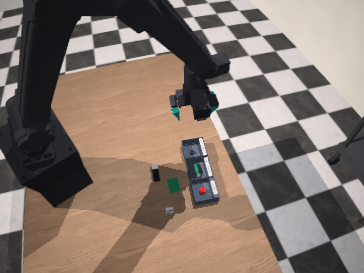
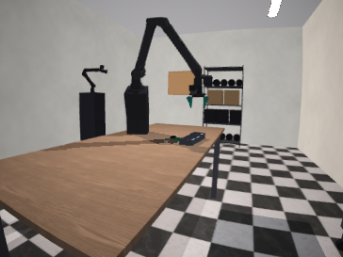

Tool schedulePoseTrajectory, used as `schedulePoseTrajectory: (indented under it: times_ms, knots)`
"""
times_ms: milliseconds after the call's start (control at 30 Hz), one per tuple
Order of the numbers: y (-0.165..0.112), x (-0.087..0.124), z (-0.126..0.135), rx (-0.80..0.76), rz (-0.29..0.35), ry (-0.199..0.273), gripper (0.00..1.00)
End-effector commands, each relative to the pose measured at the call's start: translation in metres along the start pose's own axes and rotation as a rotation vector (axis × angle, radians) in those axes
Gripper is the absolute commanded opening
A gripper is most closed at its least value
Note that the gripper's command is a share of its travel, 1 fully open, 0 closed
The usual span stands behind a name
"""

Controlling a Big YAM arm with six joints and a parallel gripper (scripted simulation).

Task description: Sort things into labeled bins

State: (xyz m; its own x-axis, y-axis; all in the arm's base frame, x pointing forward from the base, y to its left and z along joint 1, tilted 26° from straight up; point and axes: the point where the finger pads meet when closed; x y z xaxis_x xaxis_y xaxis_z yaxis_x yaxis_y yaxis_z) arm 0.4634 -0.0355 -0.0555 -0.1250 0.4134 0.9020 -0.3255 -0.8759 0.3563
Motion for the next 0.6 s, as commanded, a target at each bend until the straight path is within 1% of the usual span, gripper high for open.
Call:
schedulePoseTrajectory:
  times_ms: [0,567]
  knots:
    - [0.0006,-0.0060,-0.0056,0.000,-0.008,-0.011,1.00]
    - [0.0007,-0.0068,-0.0044,-0.003,-0.006,-0.007,1.00]
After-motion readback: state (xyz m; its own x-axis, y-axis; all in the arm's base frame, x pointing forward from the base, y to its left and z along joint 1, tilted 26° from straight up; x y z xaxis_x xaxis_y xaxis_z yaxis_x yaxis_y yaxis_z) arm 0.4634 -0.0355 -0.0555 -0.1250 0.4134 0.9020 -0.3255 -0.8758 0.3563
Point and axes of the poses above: the point where the finger pads meet when closed, its own x axis back along the fingers, its own z axis across the jaws, y = z × x, and after that the axes turned 4 degrees about -x, right-handed
